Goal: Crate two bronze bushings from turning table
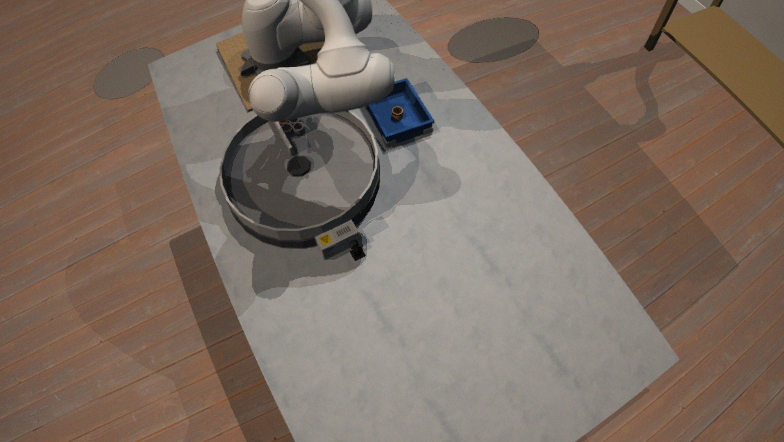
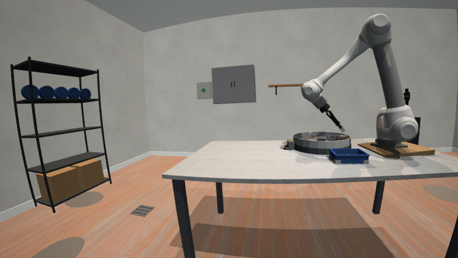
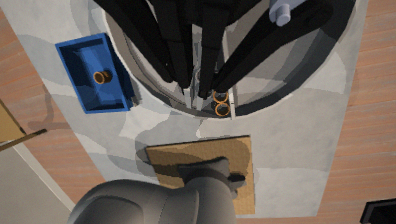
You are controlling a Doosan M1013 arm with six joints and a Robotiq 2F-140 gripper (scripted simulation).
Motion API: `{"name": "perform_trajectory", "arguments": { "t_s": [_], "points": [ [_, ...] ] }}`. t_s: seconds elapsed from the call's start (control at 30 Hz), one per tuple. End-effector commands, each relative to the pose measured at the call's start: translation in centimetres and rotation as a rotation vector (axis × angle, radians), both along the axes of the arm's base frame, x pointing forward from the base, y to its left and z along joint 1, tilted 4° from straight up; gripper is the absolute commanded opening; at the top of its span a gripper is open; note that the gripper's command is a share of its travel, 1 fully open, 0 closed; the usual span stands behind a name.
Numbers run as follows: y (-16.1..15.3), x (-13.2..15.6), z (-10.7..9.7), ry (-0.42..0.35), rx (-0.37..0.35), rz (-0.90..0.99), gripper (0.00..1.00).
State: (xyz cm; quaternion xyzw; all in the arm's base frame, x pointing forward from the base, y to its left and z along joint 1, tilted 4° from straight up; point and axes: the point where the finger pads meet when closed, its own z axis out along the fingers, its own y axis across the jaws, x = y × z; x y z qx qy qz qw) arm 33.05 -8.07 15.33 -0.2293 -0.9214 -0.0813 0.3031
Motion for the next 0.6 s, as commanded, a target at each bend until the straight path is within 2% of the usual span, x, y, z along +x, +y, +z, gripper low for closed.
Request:
{"name": "perform_trajectory", "arguments": {
  "t_s": [0.0, 0.57],
  "points": [
    [0.00, 0.00, 0.01, 0.000, 0.000, 0.000, 0.06],
    [-0.20, 0.22, 0.02, -0.002, -0.001, 0.000, 0.06]
  ]
}}
